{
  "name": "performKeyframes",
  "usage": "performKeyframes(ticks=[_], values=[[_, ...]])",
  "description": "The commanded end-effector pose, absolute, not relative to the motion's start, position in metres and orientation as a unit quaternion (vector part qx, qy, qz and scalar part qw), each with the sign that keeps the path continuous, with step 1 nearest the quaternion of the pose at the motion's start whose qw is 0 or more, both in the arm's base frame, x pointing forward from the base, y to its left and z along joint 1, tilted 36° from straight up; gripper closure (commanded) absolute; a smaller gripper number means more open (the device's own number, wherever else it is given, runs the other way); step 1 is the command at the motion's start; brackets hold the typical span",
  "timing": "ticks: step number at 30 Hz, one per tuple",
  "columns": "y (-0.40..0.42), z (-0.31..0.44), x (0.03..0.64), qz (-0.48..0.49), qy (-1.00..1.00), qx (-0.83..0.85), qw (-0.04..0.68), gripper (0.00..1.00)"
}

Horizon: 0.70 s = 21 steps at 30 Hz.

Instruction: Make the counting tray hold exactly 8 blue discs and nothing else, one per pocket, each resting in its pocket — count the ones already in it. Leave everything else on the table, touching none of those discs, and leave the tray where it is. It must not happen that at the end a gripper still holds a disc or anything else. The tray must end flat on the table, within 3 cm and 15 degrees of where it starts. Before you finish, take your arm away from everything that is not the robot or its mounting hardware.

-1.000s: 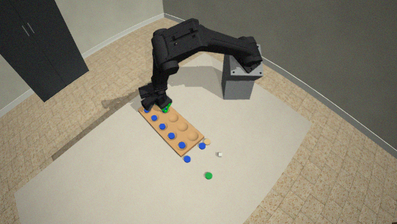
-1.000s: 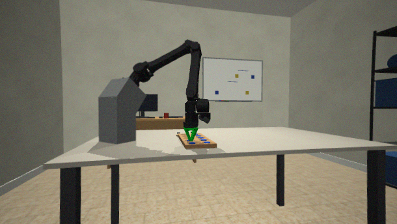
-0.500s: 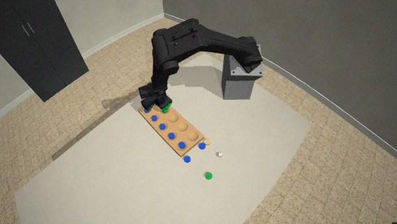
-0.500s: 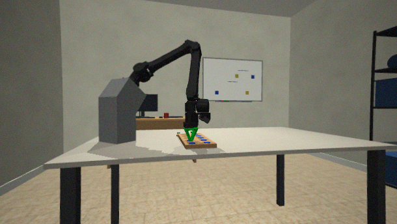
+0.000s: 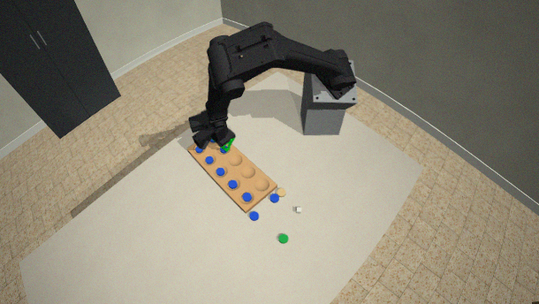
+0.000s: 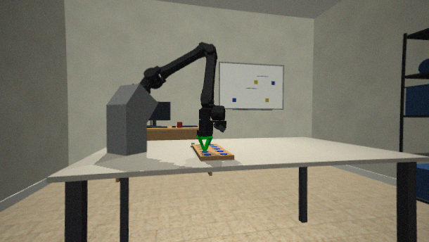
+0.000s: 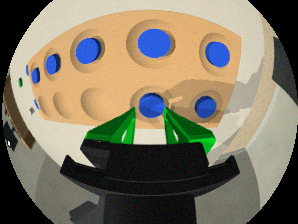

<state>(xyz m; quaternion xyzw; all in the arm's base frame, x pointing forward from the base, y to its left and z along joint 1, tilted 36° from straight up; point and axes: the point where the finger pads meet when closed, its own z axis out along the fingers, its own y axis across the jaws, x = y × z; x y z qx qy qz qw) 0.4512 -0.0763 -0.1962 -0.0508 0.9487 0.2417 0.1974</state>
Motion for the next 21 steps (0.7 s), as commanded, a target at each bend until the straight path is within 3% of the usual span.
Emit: performKeyframes(ticks=[1,7,11,12,21], values=[[-0.108,-0.156,0.444,0.232,0.948,-0.047,0.215,0.63],[-0.139,-0.108,0.434,0.226,0.947,-0.051,0.224,0.63],[-0.116,-0.124,0.422,0.243,0.948,-0.060,0.199,0.63],[-0.115,-0.126,0.419,0.244,0.948,-0.059,0.196,0.54],[-0.119,-0.124,0.426,0.237,0.948,-0.061,0.205,0.54]])
